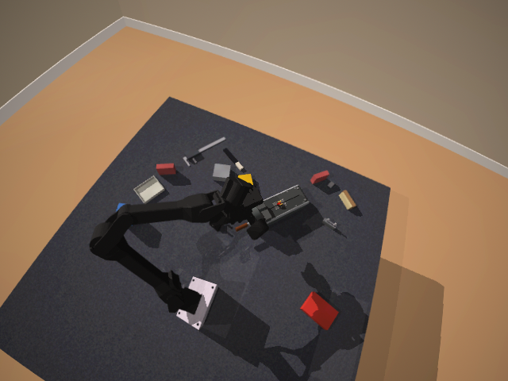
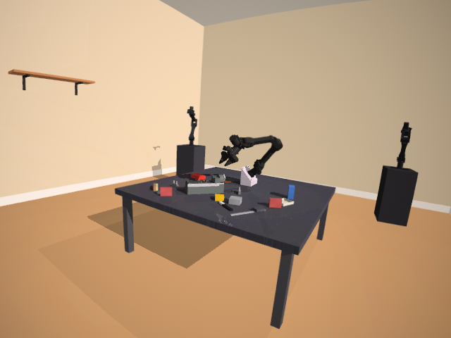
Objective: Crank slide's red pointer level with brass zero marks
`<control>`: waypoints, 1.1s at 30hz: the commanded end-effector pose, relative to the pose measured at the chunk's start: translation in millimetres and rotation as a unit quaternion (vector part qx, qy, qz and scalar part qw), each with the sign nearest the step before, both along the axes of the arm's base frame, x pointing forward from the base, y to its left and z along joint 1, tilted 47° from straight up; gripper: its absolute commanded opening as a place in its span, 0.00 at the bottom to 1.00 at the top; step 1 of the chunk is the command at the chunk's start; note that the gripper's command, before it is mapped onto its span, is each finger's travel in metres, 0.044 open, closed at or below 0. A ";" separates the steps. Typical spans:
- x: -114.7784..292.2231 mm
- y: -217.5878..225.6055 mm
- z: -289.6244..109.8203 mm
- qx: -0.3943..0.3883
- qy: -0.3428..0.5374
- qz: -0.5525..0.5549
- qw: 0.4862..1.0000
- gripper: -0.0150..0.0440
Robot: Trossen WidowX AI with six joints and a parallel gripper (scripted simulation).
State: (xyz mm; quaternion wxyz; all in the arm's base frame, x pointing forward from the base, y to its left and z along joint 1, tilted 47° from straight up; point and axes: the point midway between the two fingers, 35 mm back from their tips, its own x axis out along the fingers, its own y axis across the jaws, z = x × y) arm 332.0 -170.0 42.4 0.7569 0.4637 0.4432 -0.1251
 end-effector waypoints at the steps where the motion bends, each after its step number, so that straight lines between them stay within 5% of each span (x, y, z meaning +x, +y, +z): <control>1: 15.9 -13.4 -5.5 -0.004 -0.031 0.030 0.999 1.00; 21: 63.4 -62.5 -59.7 -0.025 -0.164 0.147 0.975 1.00; 33: 66.4 -20.5 -99.6 -0.024 -0.165 0.147 0.975 1.00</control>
